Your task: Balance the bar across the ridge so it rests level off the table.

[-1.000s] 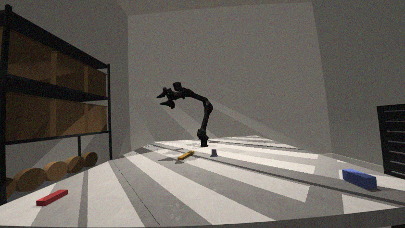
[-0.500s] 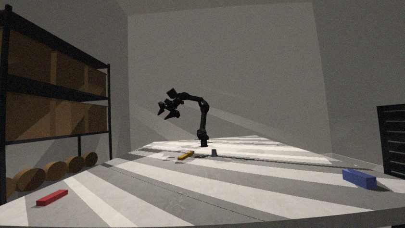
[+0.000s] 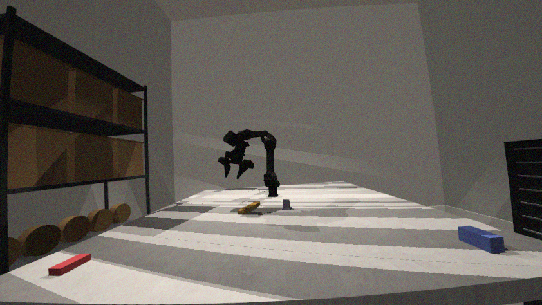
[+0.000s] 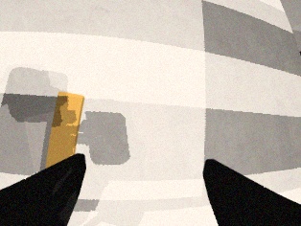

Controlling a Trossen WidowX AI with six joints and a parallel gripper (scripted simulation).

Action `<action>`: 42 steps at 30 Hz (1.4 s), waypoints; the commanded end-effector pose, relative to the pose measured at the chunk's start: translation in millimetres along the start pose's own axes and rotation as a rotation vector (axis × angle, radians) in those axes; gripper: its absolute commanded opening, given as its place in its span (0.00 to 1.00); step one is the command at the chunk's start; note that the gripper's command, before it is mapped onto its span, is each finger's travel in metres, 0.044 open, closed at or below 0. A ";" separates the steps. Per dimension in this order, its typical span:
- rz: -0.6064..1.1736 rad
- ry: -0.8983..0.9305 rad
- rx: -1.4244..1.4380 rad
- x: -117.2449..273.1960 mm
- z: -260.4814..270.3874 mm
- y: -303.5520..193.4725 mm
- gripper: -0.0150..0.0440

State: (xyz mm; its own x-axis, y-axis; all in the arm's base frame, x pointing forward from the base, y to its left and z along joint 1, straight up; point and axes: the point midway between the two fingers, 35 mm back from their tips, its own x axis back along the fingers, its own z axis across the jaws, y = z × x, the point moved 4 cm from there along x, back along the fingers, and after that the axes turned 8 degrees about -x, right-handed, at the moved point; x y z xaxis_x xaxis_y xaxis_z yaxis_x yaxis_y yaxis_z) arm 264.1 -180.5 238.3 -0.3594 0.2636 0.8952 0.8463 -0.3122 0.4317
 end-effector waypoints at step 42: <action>0.425 0.088 -0.130 -97.3 84.5 -77.3 0.79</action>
State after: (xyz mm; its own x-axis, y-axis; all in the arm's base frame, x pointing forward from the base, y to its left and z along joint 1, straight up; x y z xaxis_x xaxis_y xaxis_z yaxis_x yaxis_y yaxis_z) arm 267.7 -105.9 115.7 -0.0396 0.0210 0.9990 0.8728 -0.4861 0.0448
